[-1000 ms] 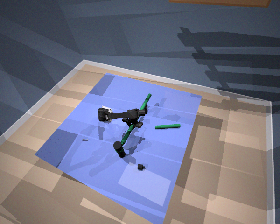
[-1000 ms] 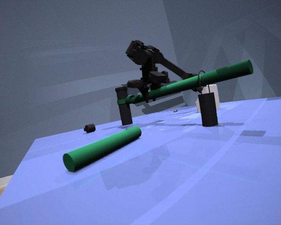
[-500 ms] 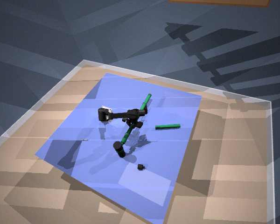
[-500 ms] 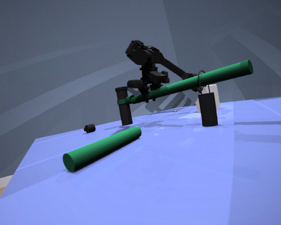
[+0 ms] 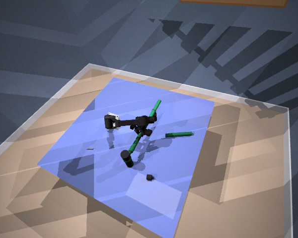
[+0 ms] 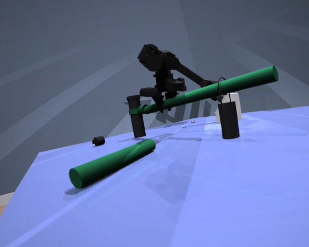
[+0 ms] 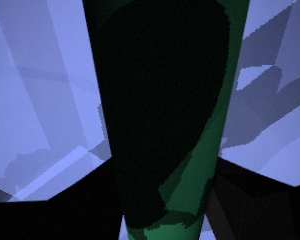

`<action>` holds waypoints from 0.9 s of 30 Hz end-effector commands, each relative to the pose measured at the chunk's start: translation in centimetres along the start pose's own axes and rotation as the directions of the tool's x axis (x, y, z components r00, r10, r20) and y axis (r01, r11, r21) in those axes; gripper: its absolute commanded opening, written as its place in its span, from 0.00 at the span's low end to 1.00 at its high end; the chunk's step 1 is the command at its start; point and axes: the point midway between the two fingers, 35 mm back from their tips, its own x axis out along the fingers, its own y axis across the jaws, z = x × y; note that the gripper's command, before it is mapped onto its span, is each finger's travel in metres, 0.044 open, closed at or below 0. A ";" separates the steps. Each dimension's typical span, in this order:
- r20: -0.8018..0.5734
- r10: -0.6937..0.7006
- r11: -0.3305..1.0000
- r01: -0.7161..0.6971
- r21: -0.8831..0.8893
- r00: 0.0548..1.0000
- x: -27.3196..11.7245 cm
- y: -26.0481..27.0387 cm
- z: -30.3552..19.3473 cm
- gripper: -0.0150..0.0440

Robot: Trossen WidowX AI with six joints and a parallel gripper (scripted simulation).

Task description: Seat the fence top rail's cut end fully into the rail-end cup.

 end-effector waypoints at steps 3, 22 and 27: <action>0.000 -0.001 1.000 0.001 0.002 1.000 0.0 0.0 0.0 0.25; 0.000 -0.002 1.000 0.002 0.002 1.000 -0.1 -0.1 -0.8 0.25; 0.000 -0.001 1.000 0.001 0.002 1.000 -0.2 -0.2 -1.1 0.25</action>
